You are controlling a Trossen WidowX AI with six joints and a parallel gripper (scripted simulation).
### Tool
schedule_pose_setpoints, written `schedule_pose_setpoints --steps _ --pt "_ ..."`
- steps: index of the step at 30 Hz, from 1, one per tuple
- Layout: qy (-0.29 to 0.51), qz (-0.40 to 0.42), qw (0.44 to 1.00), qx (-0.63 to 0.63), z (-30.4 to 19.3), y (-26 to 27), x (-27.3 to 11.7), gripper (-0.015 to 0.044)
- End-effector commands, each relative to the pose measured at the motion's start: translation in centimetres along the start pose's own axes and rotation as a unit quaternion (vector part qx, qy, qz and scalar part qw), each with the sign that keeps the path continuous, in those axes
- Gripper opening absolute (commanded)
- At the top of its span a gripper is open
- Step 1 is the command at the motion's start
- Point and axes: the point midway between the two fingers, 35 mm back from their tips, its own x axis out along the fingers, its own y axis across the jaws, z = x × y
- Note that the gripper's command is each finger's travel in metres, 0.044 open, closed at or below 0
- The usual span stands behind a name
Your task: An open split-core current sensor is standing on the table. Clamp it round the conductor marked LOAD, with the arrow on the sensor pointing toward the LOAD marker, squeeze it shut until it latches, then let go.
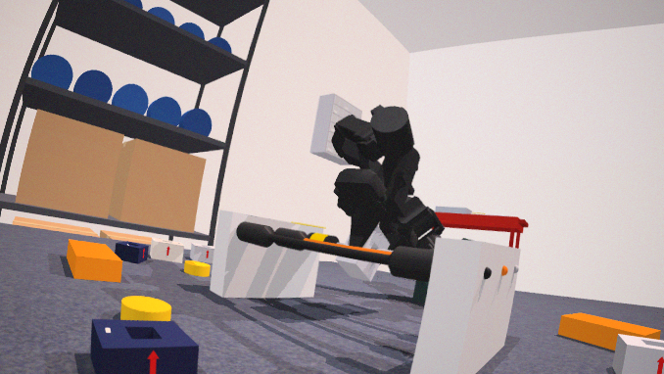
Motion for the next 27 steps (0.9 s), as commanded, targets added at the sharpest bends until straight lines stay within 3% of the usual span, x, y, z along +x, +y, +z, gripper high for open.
schedule_pose_setpoints --steps 1,17,27 --pt "0.000 0.004 1.000 0.001 0.03 0.12 -0.06 0.0000" --pt "0.008 -0.123 0.992 0.002 -0.04 -0.49 -0.01 0.0000" --pt "0.009 -0.141 0.990 0.003 -0.03 -0.49 0.00 0.0000"
